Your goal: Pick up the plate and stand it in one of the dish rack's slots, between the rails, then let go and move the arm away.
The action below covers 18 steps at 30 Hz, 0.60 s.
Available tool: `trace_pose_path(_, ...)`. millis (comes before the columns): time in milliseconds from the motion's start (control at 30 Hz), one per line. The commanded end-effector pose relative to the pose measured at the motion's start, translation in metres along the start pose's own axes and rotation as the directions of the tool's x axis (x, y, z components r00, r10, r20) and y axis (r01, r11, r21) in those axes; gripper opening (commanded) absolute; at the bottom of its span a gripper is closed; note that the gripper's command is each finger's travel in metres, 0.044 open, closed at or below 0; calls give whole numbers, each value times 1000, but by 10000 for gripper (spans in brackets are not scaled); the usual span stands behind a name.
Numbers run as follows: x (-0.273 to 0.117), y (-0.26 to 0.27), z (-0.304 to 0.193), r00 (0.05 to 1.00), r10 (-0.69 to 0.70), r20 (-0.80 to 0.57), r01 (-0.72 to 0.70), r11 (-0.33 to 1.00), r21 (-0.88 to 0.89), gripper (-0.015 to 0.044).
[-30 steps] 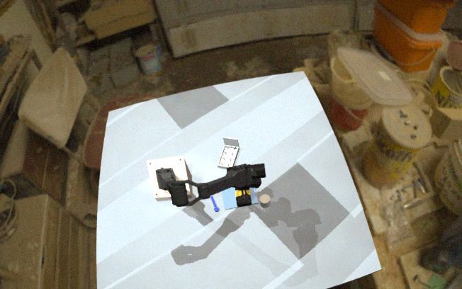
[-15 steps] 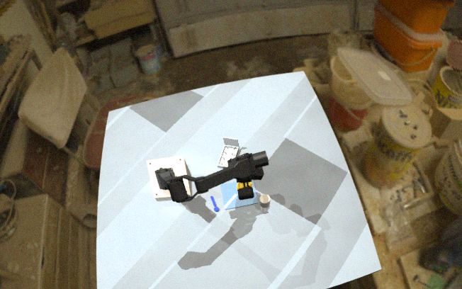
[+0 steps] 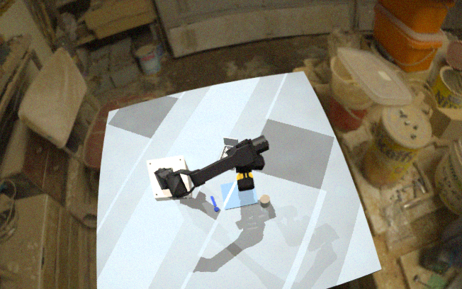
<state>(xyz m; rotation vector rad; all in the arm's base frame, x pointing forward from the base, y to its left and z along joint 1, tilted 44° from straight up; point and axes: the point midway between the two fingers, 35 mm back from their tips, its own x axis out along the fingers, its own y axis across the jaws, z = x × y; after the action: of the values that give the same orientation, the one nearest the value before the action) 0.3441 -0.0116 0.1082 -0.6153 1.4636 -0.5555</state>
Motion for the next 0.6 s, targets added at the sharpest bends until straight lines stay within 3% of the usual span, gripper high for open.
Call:
trace_pose_path(0,-14,2,0,1000,0,-7,0,1000,3,0)
trace_pose_path(400,-47,2,0,1000,-7,-8,7,1000,8,0)
trace_pose_path(567,-50,53,-28,1000,8,-7,-7,989,144,0)
